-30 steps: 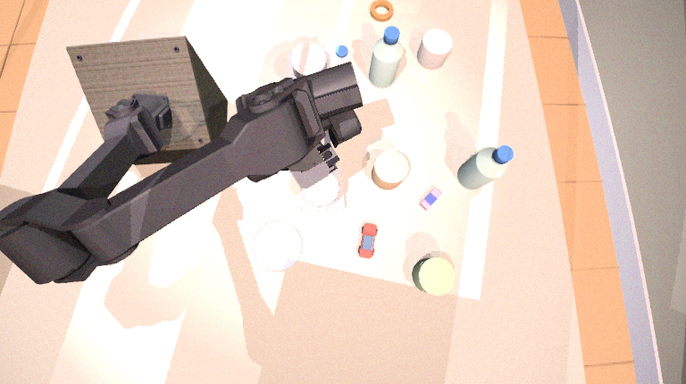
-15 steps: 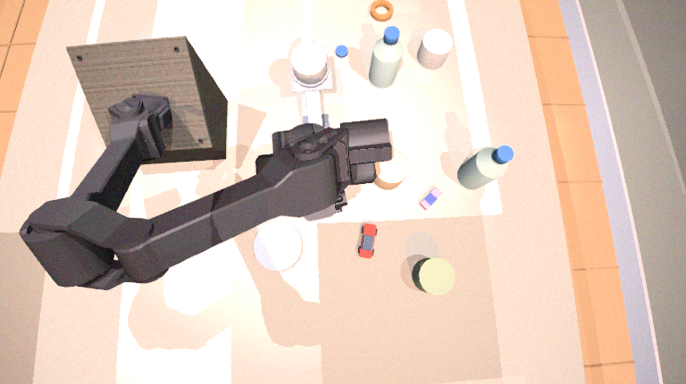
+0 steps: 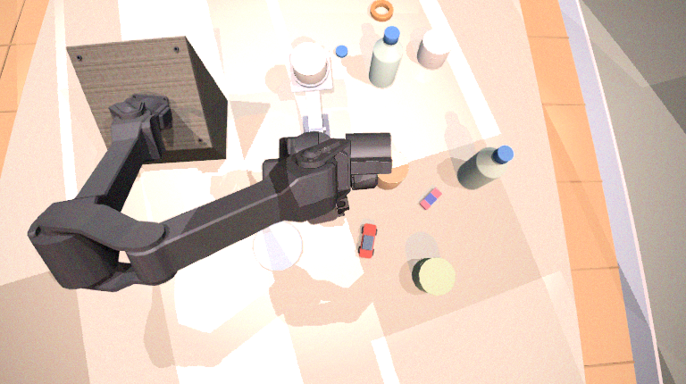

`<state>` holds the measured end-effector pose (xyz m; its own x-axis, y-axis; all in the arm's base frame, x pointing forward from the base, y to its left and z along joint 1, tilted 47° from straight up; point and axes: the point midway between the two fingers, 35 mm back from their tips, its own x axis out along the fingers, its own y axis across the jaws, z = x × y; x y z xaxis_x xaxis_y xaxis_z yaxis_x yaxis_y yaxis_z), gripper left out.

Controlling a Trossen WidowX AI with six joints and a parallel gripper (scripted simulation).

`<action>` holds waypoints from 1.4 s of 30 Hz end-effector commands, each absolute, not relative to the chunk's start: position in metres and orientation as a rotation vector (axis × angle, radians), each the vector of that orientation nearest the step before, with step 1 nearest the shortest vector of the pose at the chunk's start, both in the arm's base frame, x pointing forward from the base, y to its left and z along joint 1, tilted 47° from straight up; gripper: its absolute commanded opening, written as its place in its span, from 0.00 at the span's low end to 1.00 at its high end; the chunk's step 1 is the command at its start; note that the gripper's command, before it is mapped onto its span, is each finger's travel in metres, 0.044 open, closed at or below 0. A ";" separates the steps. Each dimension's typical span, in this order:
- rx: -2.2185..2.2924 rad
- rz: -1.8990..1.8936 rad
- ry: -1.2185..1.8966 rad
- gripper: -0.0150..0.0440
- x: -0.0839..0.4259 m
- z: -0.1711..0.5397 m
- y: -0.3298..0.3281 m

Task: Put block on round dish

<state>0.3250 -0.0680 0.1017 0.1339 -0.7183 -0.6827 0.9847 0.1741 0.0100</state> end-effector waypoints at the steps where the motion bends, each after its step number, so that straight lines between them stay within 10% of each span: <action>1: 0.521 -1.327 0.632 1.00 0.323 0.093 -0.073; 42: 0.518 -1.327 0.628 0.88 0.328 0.063 -0.107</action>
<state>0.3289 -0.1068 0.0649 0.1260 -0.7224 -0.6799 0.9853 0.1711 0.0008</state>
